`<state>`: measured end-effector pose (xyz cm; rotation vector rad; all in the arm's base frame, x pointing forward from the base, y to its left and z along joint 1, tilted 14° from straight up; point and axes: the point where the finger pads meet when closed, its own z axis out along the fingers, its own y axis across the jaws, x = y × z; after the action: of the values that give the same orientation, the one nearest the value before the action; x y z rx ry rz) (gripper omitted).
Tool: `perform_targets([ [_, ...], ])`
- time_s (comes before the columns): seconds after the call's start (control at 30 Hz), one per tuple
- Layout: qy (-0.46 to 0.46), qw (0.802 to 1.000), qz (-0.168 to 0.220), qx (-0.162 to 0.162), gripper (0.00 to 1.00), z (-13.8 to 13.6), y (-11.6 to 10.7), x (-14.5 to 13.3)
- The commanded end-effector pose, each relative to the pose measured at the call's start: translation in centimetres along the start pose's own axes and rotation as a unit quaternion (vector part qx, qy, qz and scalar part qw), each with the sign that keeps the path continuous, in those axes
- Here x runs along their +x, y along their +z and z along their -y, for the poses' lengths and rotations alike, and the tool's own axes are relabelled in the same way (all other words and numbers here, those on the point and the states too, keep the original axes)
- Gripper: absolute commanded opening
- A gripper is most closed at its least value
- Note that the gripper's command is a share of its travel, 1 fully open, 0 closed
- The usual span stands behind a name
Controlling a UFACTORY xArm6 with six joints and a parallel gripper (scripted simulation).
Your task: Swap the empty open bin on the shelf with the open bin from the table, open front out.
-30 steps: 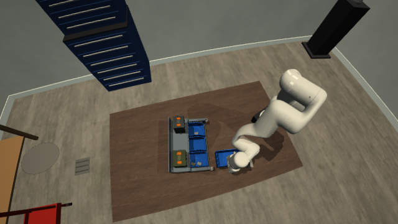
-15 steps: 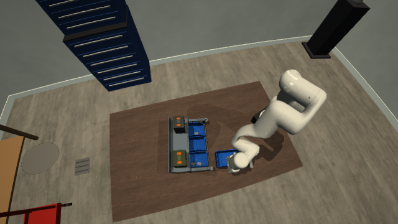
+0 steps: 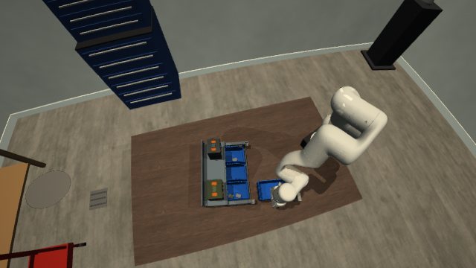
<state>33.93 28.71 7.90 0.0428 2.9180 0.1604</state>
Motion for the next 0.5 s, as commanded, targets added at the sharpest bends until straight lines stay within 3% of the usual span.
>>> perform_targets([
  [0.0,0.0,1.0,0.002,-0.001,0.0,-0.1,1.2,-0.1],
  [0.47,0.0,1.0,0.002,-0.001,0.0,-0.1,4.6,-0.2],
])
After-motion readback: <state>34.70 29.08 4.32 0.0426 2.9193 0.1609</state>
